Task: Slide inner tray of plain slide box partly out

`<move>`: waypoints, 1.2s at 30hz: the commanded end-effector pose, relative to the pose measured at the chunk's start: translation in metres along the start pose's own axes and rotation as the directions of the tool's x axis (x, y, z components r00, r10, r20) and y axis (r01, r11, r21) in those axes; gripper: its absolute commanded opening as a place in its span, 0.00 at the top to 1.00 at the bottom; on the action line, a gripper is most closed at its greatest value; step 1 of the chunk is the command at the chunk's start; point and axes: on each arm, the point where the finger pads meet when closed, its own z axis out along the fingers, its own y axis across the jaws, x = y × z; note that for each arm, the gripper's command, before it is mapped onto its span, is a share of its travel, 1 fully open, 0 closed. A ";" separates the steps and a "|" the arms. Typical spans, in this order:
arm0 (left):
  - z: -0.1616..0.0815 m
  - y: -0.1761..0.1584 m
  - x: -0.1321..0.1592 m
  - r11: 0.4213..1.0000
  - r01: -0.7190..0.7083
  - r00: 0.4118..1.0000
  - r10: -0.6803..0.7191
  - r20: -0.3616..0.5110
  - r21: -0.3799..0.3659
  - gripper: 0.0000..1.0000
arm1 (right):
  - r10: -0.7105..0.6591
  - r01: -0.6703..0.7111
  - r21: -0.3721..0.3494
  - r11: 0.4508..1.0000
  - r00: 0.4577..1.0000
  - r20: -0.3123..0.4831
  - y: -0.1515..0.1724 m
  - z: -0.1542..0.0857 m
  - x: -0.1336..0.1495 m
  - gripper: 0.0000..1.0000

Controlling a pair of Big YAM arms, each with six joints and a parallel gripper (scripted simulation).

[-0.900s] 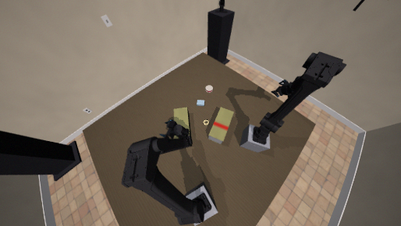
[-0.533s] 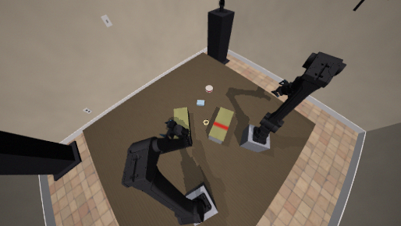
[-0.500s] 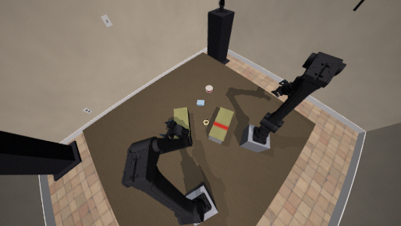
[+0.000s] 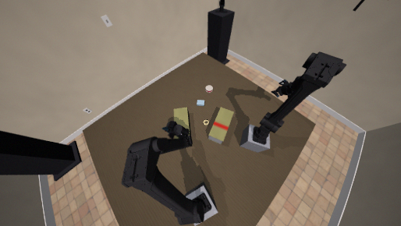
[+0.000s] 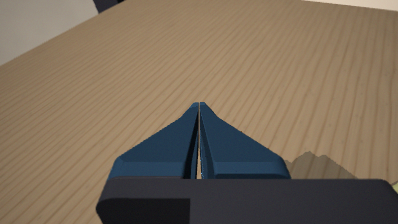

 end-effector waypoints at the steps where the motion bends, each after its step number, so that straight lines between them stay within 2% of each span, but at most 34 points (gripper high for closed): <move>1: 0.002 -0.002 -0.001 1.000 0.007 1.000 -0.007 0.003 -0.002 1.00 | -0.015 0.014 -0.018 1.000 1.000 -0.003 0.013 0.000 0.002 0.00; 8: 0.002 -0.002 -0.001 1.000 0.007 1.000 -0.007 0.003 -0.002 1.00 | -0.015 0.014 -0.018 1.000 1.000 -0.003 0.013 0.000 0.002 0.00; 9: 0.002 -0.002 -0.001 1.000 0.007 1.000 -0.007 0.003 -0.002 1.00 | -0.015 0.014 -0.018 1.000 1.000 -0.003 0.013 0.000 0.002 1.00; 25: 0.002 -0.003 -0.004 1.000 0.014 1.000 -0.014 0.007 -0.001 1.00 | -0.017 0.017 -0.022 1.000 1.000 -0.003 0.014 -0.001 0.003 1.00; 26: 0.009 0.000 -0.013 1.000 0.017 1.000 -0.016 0.007 -0.011 1.00 | -0.032 0.032 -0.003 0.999 0.999 -0.014 0.015 0.008 0.008 1.00; 30: 0.008 0.002 -0.004 1.000 -0.026 1.000 0.026 -0.006 -0.004 1.00 | -0.052 0.052 0.009 0.999 0.999 -0.016 0.014 0.013 0.011 1.00; 36: 0.013 0.006 -0.009 0.999 -0.043 0.999 0.043 -0.013 0.006 1.00 | -0.101 0.102 0.044 0.994 0.995 -0.026 0.009 0.026 0.022 1.00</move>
